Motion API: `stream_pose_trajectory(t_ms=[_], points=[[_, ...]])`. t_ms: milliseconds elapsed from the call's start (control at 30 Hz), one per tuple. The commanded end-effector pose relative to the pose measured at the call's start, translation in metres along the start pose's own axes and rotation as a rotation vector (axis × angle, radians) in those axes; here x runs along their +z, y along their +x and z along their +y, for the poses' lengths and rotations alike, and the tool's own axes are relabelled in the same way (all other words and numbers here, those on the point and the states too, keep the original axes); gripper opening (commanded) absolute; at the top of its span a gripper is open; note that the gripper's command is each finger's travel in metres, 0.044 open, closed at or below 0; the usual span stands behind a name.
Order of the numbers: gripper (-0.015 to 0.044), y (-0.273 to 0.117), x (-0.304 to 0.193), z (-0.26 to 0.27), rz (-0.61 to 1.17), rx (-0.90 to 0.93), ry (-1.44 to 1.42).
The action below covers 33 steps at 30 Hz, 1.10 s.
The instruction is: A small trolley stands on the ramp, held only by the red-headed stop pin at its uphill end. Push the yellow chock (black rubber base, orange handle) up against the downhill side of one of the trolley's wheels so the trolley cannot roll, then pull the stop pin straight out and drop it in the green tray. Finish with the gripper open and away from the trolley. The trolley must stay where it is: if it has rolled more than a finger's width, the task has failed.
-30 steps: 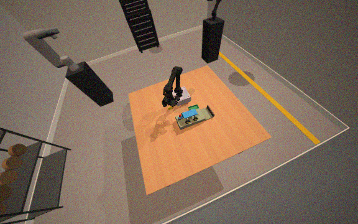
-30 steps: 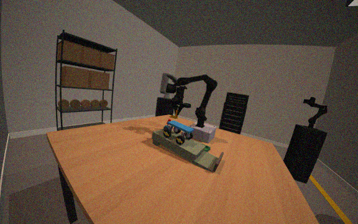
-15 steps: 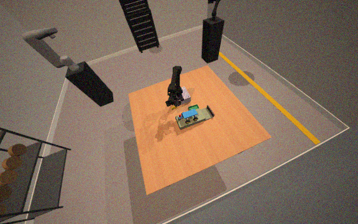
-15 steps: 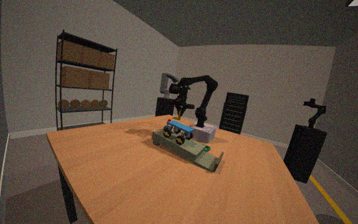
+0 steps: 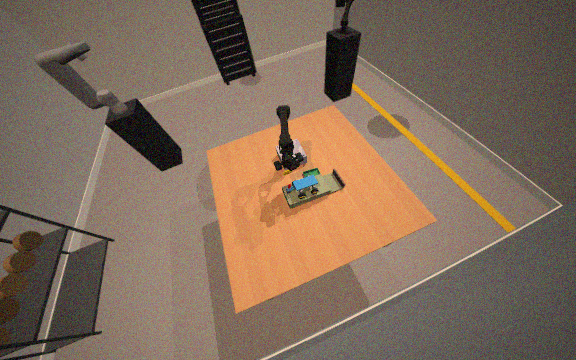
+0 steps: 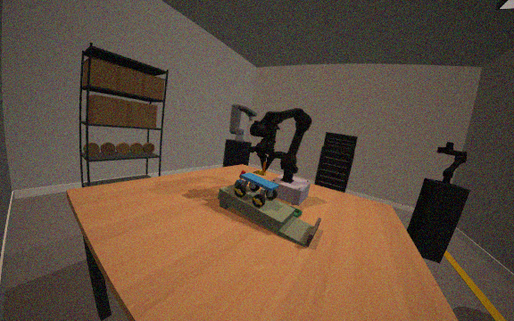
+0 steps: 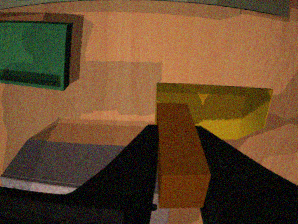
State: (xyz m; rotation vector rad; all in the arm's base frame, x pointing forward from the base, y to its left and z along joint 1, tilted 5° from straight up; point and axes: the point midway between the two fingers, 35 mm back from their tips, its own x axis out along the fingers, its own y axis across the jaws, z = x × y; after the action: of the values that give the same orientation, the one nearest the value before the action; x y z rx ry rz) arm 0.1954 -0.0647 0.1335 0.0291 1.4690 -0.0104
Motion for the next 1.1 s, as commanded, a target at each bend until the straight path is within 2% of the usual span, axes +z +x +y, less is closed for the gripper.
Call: stream_pose_trajectory(t_ms=[0,1067], points=[[0.0000,0.001,0.002,0.010,0.002,-0.003,0.005],[0.0000,0.009,0.026,0.116,0.000,0.008,0.006]])
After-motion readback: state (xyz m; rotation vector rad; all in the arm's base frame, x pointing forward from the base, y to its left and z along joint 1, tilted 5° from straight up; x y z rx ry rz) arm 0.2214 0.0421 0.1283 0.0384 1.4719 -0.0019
